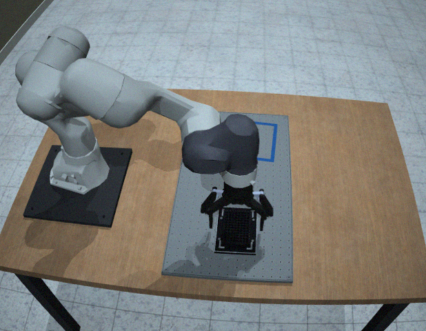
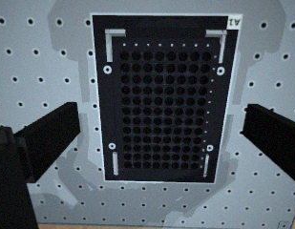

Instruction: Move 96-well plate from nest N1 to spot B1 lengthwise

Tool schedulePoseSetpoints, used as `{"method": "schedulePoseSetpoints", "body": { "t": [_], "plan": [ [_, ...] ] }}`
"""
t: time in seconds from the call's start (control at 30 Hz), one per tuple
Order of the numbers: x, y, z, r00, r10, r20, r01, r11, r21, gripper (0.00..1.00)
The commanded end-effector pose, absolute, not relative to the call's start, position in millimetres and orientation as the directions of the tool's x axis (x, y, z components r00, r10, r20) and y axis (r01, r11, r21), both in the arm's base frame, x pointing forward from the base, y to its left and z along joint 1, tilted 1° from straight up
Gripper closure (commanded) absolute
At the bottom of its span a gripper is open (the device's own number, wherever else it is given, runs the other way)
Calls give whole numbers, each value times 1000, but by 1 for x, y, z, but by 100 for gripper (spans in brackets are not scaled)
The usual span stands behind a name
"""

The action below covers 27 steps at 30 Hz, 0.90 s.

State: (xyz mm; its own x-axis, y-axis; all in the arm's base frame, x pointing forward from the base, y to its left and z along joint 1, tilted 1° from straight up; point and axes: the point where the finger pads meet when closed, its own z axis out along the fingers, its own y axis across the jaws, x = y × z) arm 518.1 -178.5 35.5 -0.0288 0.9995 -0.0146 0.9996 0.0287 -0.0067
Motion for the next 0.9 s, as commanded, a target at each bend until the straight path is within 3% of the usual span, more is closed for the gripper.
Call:
{"method": "schedulePoseSetpoints", "body": {
  "t": [0.0,0.2,0.23,0.87],
  "plan": [
    [520,-178,36,-25,1000,-16,1000,25,-2,0],
    [520,-178,36,-25,1000,-16,1000,25,-2,0],
    [520,-178,36,-25,1000,-16,1000,25,-2,37],
    [520,-178,36,-25,1000,-16,1000,25,-2,37]
  ]
}}
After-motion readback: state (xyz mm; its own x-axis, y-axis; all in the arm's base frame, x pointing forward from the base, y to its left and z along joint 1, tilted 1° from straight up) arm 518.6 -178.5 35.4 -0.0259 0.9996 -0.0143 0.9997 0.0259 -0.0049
